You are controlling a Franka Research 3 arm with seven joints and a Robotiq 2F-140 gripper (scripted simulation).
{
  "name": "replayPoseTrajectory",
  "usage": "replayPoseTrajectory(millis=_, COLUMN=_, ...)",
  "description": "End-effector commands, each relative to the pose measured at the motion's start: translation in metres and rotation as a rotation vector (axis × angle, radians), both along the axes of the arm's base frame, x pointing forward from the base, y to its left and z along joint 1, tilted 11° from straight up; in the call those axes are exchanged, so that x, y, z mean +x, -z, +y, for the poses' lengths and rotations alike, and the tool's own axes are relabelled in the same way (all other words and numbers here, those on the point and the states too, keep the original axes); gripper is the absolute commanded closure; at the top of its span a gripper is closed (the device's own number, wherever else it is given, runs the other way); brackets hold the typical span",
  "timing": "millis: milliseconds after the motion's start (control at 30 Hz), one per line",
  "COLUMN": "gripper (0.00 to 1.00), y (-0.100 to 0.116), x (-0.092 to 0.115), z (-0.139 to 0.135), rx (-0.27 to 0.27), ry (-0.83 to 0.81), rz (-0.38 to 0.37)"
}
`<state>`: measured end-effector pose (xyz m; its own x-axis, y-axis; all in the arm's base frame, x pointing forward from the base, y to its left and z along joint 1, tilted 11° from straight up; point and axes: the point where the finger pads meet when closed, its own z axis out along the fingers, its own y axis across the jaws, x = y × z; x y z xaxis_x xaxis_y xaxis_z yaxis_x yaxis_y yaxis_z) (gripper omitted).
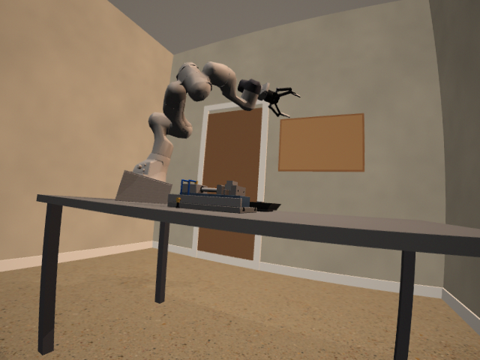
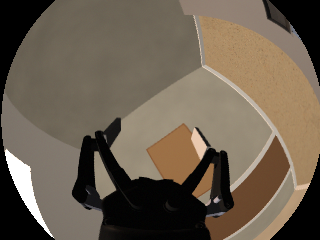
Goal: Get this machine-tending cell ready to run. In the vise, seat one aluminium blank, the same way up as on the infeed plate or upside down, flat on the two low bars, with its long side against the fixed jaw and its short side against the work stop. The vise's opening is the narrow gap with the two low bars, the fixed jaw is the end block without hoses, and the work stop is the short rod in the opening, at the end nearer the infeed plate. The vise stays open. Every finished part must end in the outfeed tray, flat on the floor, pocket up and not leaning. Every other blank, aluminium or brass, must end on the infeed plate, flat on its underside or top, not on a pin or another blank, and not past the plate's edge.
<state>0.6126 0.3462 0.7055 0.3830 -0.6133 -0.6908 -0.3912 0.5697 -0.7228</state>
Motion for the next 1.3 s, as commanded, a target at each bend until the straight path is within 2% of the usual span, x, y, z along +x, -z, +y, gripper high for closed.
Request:
replayPoseTrajectory(millis=0, gripper=0.0, y=0.0, x=0.0, z=0.0, rx=0.0, ry=0.0, rz=0.0)
replayPoseTrajectory(millis=567, gripper=0.0, y=0.002, x=0.0, z=0.0, rx=-0.003, ry=0.0, rz=0.004)
replayPoseTrajectory(millis=600, gripper=0.0, y=0.015, x=0.002, z=0.001, rx=-0.019, ry=0.003, rz=0.028)
replayPoseTrajectory(millis=633, gripper=0.0, y=0.045, x=0.004, z=0.002, rx=-0.059, ry=0.009, rz=0.084)
replayPoseTrajectory(millis=1033, gripper=0.0, y=0.175, x=-0.002, z=-0.002, rx=-0.233, ry=0.02, rz=0.32)
replayPoseTrajectory(millis=1100, gripper=0.0, y=0.175, x=-0.002, z=-0.002, rx=-0.233, ry=0.02, rz=0.32)
replayPoseTrajectory(millis=1133, gripper=0.0, y=0.201, x=-0.007, z=-0.004, rx=-0.269, ry=0.019, rz=0.367)
replayPoseTrajectory(millis=1267, gripper=0.0, y=0.24, x=-0.016, z=-0.009, rx=-0.324, ry=0.017, rz=0.44)
